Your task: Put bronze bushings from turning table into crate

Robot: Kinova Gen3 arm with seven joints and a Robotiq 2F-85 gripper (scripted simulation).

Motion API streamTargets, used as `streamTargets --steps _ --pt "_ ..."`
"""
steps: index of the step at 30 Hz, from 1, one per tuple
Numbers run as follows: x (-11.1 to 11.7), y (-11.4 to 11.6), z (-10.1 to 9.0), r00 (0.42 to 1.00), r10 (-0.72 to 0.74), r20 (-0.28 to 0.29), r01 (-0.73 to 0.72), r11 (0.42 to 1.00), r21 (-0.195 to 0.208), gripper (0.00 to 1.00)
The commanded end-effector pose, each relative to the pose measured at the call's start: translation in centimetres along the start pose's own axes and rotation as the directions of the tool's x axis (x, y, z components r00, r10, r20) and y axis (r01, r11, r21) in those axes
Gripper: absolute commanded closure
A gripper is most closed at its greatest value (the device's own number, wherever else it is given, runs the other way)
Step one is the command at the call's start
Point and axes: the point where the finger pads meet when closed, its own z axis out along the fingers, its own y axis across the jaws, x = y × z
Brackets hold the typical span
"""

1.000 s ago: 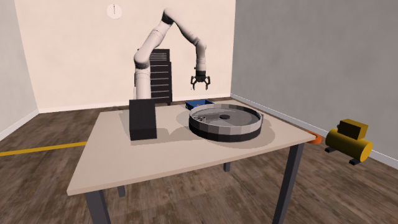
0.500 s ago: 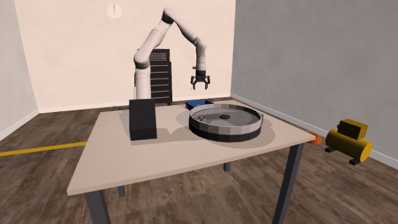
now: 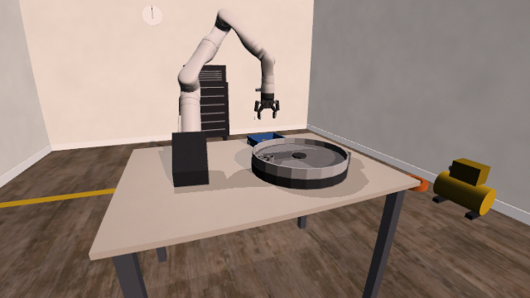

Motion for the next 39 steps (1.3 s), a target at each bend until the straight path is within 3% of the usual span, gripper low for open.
streamTargets --steps 1,13,18,30,35,39 --pt "-0.30 0.20 -0.41 0.996 -0.086 0.001 0.086 0.996 -0.007 0.00" --pt "-0.30 0.20 -0.41 0.996 -0.086 0.001 0.086 0.996 -0.007 0.00" --pt "-0.44 0.21 -0.75 0.949 -0.314 0.003 0.314 0.949 -0.007 0.00" --pt "-0.44 0.21 -0.75 0.949 -0.314 0.003 0.314 0.949 -0.007 0.00" --pt "-0.58 0.23 -1.09 0.851 -0.525 0.004 0.525 0.851 -0.006 0.00" --pt "-0.58 0.23 -1.09 0.851 -0.525 0.004 0.525 0.851 -0.006 0.00"
